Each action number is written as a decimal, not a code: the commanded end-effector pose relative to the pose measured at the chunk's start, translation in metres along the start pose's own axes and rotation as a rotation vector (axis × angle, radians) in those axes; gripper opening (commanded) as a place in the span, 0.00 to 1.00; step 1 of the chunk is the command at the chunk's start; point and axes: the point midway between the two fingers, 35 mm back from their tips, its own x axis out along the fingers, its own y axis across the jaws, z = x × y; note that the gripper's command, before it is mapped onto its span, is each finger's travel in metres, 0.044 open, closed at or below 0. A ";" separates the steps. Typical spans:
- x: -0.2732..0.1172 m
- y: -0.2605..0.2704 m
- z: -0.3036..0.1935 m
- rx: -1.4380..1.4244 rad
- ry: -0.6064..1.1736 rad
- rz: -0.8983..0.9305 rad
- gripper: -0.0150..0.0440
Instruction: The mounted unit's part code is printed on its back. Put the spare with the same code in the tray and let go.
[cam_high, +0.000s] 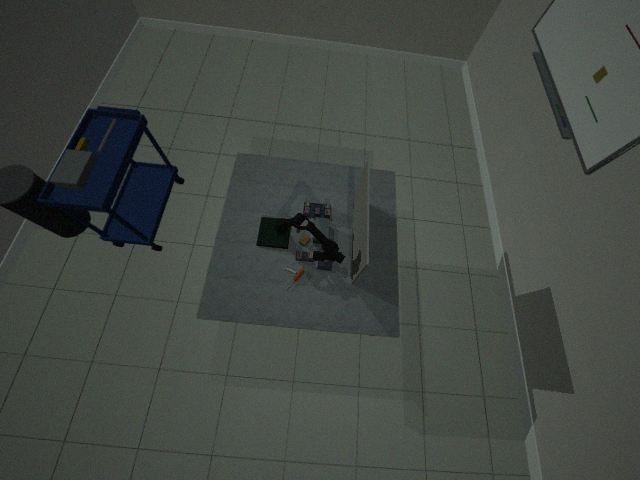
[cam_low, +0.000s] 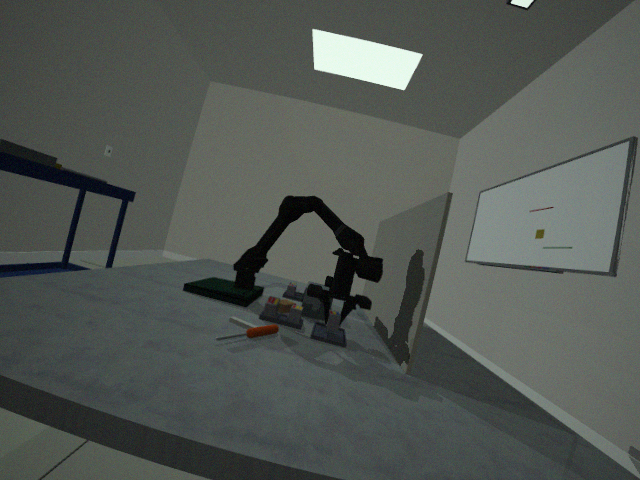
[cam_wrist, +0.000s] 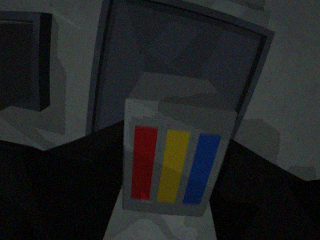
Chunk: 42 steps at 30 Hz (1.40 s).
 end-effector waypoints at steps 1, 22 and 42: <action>0.003 0.001 -0.001 -0.005 0.005 0.003 0.25; 0.007 0.002 0.001 0.000 0.000 0.000 0.74; -0.099 0.002 0.001 -0.005 0.005 0.003 1.00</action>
